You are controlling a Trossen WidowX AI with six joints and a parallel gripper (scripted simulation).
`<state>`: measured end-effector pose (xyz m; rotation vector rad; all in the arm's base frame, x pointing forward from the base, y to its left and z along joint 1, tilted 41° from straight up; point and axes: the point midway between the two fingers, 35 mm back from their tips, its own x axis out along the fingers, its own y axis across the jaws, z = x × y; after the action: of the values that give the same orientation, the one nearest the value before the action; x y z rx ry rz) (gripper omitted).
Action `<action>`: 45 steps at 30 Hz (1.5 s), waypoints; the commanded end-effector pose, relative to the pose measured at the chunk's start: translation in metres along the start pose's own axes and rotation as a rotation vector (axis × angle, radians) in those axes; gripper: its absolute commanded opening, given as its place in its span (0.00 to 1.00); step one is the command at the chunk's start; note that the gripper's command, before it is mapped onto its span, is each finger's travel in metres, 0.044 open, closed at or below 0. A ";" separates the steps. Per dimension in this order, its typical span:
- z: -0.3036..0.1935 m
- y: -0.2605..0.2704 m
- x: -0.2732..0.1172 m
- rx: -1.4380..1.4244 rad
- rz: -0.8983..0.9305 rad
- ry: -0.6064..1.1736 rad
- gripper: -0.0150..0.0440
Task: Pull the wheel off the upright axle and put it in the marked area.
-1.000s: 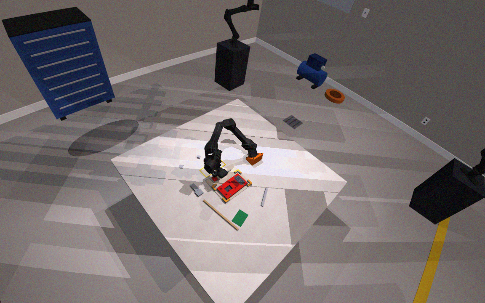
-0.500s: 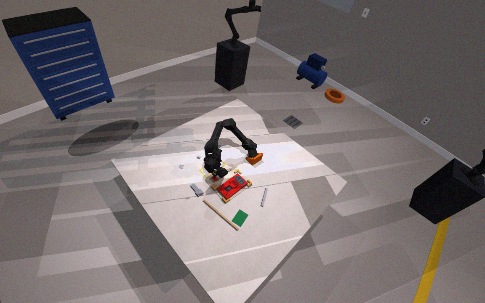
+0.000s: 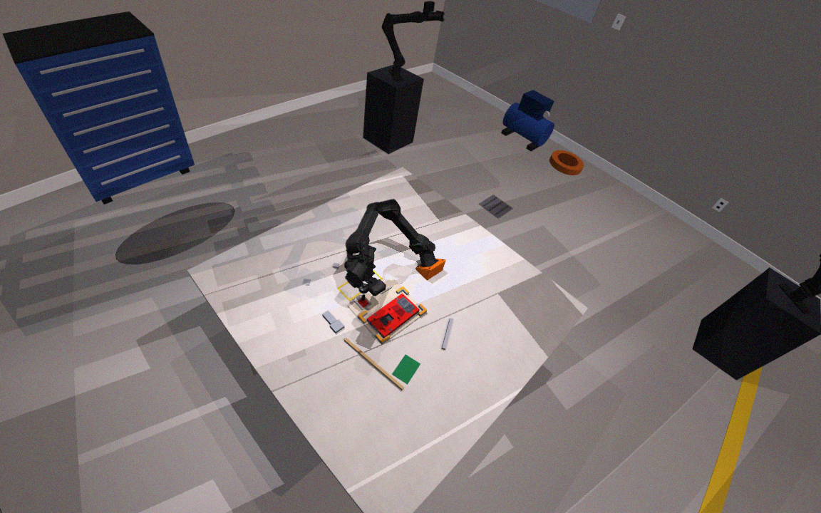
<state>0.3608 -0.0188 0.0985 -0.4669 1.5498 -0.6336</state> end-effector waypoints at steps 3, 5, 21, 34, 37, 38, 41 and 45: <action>-0.009 -0.020 -0.001 0.000 -0.002 0.004 0.25; -0.013 -0.026 -0.002 0.000 -0.002 0.004 0.25; -0.047 -0.073 -0.006 0.001 -0.004 0.007 0.25; -0.055 -0.083 0.008 0.002 -0.005 0.008 0.25; -0.055 -0.083 0.013 0.002 -0.005 0.008 0.25; -0.055 -0.083 0.015 0.002 -0.005 0.008 0.25; -0.054 -0.083 0.024 0.002 -0.004 0.007 0.25; -0.052 -0.082 0.043 0.002 -0.003 0.007 0.25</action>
<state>0.3006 -0.0931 0.1299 -0.4625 1.5481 -0.6379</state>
